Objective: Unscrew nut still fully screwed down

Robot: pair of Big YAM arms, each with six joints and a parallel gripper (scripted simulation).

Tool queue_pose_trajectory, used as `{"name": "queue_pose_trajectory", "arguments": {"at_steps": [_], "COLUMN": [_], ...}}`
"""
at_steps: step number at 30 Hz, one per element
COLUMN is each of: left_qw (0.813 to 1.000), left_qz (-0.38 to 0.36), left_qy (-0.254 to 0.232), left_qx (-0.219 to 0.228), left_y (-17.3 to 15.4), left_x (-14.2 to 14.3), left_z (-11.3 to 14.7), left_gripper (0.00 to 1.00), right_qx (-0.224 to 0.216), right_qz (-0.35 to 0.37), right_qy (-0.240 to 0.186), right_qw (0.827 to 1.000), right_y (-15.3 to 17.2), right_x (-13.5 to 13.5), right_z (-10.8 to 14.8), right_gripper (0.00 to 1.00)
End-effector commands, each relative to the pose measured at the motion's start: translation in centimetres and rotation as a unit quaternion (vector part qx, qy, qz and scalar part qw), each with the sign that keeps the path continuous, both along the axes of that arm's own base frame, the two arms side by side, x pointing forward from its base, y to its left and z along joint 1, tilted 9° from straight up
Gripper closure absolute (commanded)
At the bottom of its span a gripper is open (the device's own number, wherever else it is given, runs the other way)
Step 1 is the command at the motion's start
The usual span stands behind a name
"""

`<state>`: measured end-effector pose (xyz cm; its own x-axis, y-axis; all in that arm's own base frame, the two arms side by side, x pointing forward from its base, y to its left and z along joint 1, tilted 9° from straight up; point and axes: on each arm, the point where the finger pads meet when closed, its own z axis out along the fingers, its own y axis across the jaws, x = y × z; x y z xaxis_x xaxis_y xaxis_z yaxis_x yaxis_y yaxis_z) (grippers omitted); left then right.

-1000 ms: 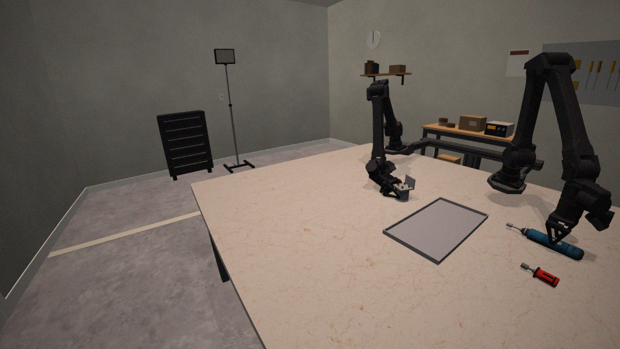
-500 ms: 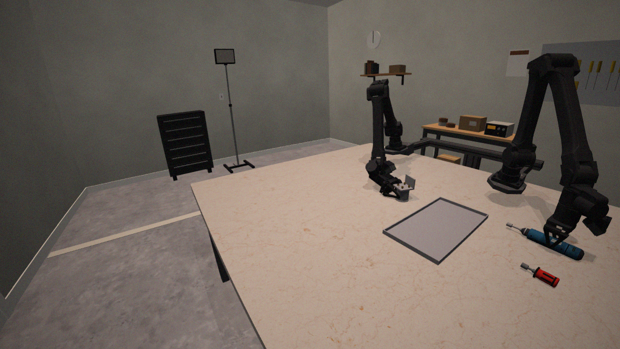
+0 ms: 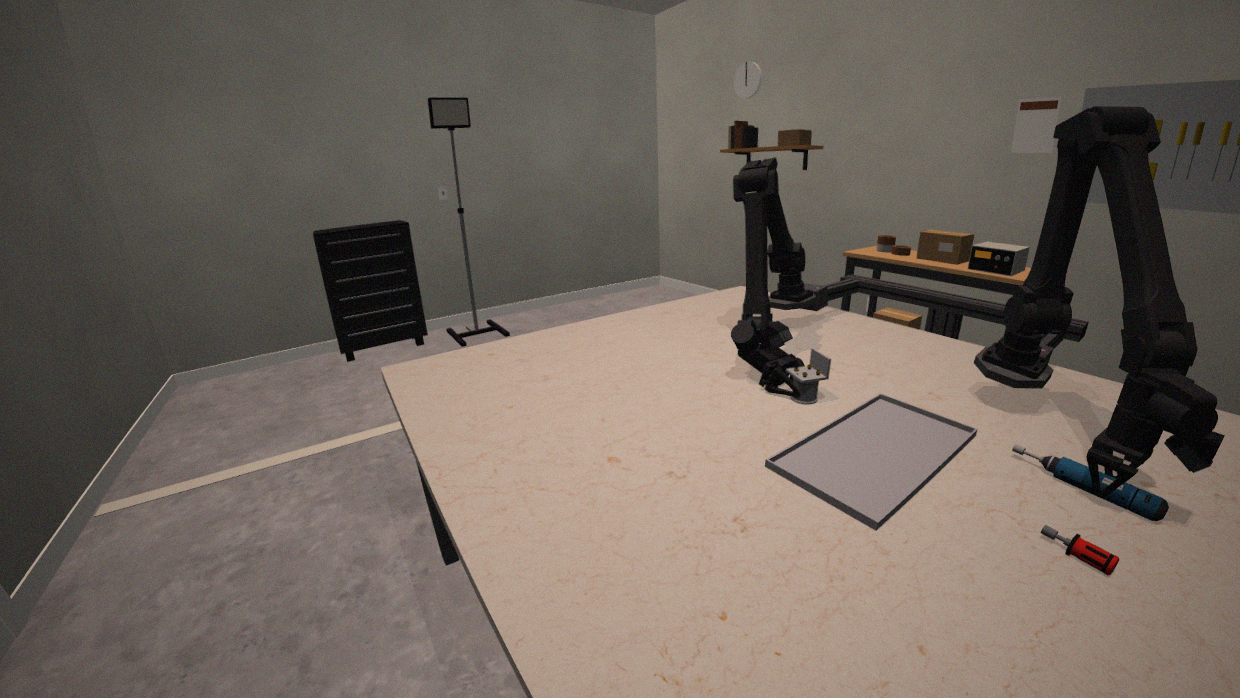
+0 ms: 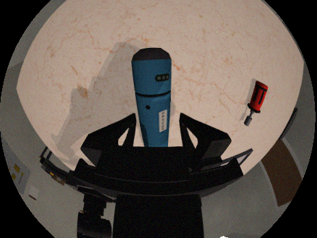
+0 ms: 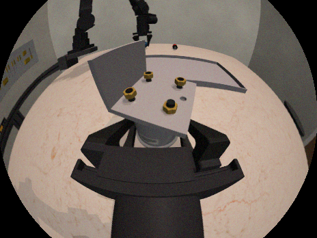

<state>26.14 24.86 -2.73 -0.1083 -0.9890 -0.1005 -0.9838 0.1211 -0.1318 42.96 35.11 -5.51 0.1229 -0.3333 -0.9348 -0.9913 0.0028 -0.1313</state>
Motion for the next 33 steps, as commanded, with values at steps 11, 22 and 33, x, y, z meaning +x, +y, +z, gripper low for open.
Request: {"name": "queue_pose_trajectory", "arguments": {"at_steps": [11,22,33], "left_qw": [1.0,1.0,1.0], "left_qz": [0.011,0.016,0.021], "left_qy": [0.01,0.012,0.014], "left_qx": [-0.01,-0.012,-0.014], "left_y": [-0.39,-0.32,-0.27], "left_x": [-0.53,-0.8,-1.01], "left_z": [-1.08,-1.2,-1.3], "left_gripper": [0.35,0.35,0.35], "right_qx": [0.006,0.006,0.006], "right_qz": [0.0,0.0,0.0], "right_qy": [-0.012,-0.012,-0.012], "right_qw": [1.0,1.0,1.0], "right_y": [0.4,0.4,0.4], "right_x": [0.57,0.57,0.57], "right_z": [0.76,0.76,0.76], "right_gripper": [0.41,0.41,0.41]}}
